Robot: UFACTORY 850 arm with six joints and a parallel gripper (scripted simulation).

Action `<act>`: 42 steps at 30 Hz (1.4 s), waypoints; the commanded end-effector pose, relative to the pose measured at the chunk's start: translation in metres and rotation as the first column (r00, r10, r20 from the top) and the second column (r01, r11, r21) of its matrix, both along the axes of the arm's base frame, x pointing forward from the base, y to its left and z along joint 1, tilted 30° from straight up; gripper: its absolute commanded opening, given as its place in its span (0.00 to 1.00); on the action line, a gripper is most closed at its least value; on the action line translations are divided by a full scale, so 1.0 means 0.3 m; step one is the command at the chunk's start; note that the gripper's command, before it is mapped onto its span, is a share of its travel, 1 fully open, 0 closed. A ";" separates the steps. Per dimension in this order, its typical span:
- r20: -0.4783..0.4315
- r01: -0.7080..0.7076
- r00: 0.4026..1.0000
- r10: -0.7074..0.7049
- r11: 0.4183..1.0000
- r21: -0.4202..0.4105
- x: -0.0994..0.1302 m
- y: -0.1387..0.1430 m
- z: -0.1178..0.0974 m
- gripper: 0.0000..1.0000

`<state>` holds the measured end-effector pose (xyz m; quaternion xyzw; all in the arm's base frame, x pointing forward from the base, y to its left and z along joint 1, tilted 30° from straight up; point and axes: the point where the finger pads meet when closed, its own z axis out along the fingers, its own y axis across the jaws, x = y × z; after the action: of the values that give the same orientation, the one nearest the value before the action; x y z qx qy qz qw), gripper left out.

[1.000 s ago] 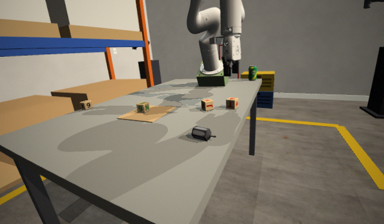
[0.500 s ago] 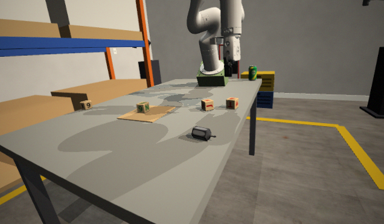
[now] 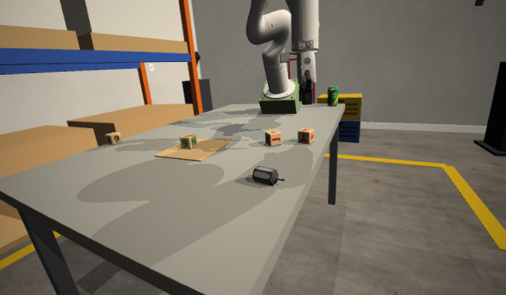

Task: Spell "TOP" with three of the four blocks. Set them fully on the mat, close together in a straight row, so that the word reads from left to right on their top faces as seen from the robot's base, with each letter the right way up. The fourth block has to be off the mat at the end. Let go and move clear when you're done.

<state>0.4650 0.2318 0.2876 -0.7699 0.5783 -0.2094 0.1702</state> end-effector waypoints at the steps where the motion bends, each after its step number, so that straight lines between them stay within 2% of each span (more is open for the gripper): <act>1: -0.015 -0.120 0.993 0.119 0.990 -0.068 0.007 0.002 -0.008 1.00; 7: -0.028 -0.267 0.964 0.266 0.951 -0.156 0.015 0.003 -0.023 1.00; 14: -0.062 -0.433 0.900 0.432 0.864 -0.256 0.023 0.004 -0.041 1.00; 16: -0.062 -0.433 0.900 0.432 0.864 -0.256 0.023 0.004 -0.041 1.00; 17: -0.080 -0.495 0.865 0.495 0.818 -0.293 0.027 0.005 -0.048 1.00; 22: -0.115 -0.585 0.803 0.585 0.734 -0.347 0.032 0.005 -0.060 1.00; 31: -0.201 -0.730 0.650 0.733 0.528 -0.435 0.041 0.007 -0.083 1.00; 38: -0.213 -0.744 0.629 0.748 0.499 -0.444 0.042 0.008 -0.086 1.00; 39: -0.213 -0.744 0.629 0.748 0.499 -0.444 0.042 0.008 -0.086 0.87; 42: -0.213 -0.744 0.629 0.748 0.499 -0.444 0.042 0.008 -0.086 0.87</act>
<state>0.4773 0.2338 0.2610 -0.9576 0.1165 -0.2599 0.0448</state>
